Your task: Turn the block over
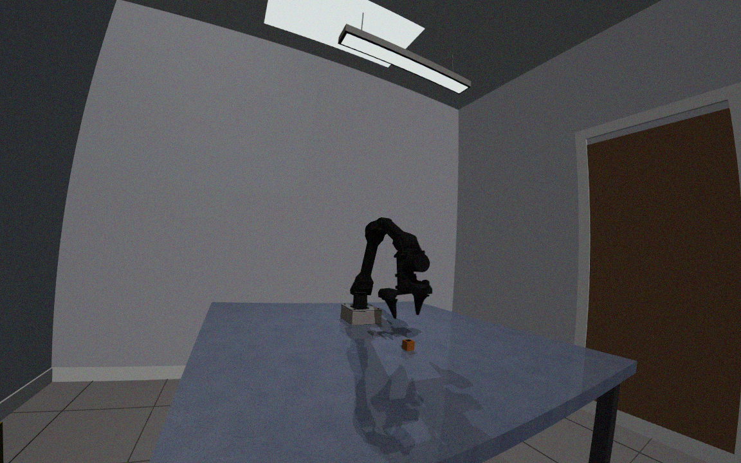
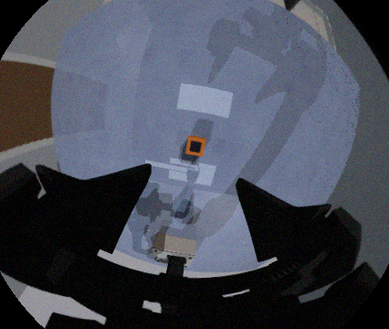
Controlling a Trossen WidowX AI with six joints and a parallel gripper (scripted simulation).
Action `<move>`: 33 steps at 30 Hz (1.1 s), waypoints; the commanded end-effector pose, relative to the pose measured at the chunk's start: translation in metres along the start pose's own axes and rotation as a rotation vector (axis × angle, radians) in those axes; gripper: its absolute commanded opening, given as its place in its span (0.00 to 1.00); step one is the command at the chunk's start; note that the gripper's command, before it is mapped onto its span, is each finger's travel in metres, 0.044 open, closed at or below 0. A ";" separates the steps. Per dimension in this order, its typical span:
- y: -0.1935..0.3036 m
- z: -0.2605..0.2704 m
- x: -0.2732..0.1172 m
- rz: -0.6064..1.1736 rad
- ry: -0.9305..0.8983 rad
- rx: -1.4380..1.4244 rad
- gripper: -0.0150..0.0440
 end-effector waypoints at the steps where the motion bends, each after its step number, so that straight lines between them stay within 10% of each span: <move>1: -0.012 0.010 0.015 0.041 0.084 -0.008 1.00; 33: -0.012 0.006 0.081 0.041 0.084 -0.008 1.00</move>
Point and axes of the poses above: the point midway between the two fingers, 35 mm back from their tips, its own x axis out along the fingers, its own z axis across the jaws, y = z × x, the point moved 5 cm from there along -x, back along the fingers, and after that the axes turned 1 degree about x, right-handed, at the moved point
